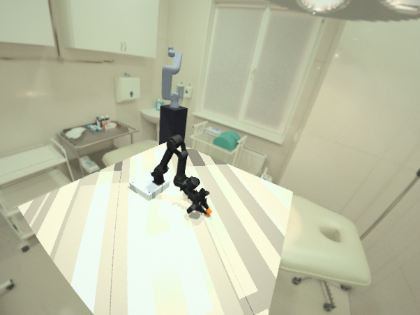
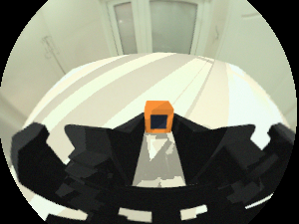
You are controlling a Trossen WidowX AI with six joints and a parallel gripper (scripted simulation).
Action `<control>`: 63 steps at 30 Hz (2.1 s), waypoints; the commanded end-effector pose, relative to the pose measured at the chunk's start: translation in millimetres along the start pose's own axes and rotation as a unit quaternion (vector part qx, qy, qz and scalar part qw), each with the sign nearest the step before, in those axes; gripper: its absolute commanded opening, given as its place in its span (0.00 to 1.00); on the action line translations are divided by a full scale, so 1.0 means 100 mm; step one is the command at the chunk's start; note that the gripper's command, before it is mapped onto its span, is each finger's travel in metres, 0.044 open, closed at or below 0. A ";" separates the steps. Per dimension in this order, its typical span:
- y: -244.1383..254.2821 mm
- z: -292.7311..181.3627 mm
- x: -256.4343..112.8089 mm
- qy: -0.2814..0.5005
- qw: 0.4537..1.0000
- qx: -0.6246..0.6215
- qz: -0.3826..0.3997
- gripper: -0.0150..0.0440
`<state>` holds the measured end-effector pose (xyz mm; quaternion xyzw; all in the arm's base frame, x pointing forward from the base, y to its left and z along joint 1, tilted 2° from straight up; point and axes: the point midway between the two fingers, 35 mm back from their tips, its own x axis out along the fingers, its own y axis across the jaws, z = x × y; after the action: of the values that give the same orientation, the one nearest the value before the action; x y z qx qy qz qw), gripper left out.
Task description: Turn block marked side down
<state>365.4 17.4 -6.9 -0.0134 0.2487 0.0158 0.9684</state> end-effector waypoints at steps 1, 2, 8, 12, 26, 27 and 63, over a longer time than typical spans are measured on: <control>-0.01 0.00 -0.01 -0.002 1.000 -0.003 -0.002 0.25; -0.01 0.00 -0.01 -0.002 1.000 -0.003 -0.002 0.25; -0.01 0.00 -0.01 -0.002 1.000 -0.003 -0.002 0.34; -0.01 0.00 -0.01 -0.002 1.000 -0.003 -0.002 0.52; -0.01 0.00 -0.01 -0.002 1.000 -0.003 -0.002 1.00; -0.01 0.00 -0.01 -0.002 1.000 -0.003 -0.002 1.00; 0.00 0.15 0.05 0.098 0.995 -0.002 -0.001 1.00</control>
<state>367.5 17.6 -11.6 -0.0160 0.3035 0.0159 0.9526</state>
